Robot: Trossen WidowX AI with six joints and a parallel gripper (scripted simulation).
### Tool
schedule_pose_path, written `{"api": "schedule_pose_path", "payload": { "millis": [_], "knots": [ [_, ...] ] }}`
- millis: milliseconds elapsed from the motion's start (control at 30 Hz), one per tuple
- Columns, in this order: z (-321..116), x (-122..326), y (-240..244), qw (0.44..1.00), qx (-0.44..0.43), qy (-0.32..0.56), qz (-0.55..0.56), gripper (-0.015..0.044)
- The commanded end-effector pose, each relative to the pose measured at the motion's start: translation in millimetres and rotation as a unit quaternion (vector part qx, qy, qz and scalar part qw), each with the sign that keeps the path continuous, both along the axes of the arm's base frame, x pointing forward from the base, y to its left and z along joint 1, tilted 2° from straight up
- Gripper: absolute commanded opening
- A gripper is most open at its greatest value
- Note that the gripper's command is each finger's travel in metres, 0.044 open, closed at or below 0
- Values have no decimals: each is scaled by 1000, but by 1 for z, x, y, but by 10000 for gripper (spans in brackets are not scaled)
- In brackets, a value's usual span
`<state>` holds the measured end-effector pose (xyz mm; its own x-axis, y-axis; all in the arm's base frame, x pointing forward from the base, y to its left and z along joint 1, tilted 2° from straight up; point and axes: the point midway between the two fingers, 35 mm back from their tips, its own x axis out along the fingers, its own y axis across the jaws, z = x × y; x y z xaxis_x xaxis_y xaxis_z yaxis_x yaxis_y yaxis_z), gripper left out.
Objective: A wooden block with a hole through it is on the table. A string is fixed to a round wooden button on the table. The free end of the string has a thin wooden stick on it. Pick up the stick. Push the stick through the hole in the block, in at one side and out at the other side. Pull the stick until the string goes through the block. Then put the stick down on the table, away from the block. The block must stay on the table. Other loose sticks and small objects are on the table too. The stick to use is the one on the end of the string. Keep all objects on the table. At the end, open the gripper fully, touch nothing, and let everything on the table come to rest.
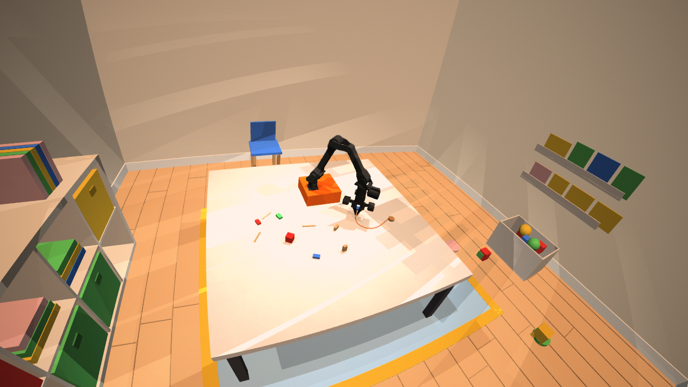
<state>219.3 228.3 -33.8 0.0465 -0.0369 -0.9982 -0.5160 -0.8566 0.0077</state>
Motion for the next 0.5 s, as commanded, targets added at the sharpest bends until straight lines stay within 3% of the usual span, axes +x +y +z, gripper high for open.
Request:
{"api": "schedule_pose_path", "payload": {
  "millis": [0, 467],
  "knots": [
    [-1, -6, 1, 1000, -1, 1, -1, 0],
    [-1, -21, 12, 1000, -1, 1, -1, 0]
  ]
}}
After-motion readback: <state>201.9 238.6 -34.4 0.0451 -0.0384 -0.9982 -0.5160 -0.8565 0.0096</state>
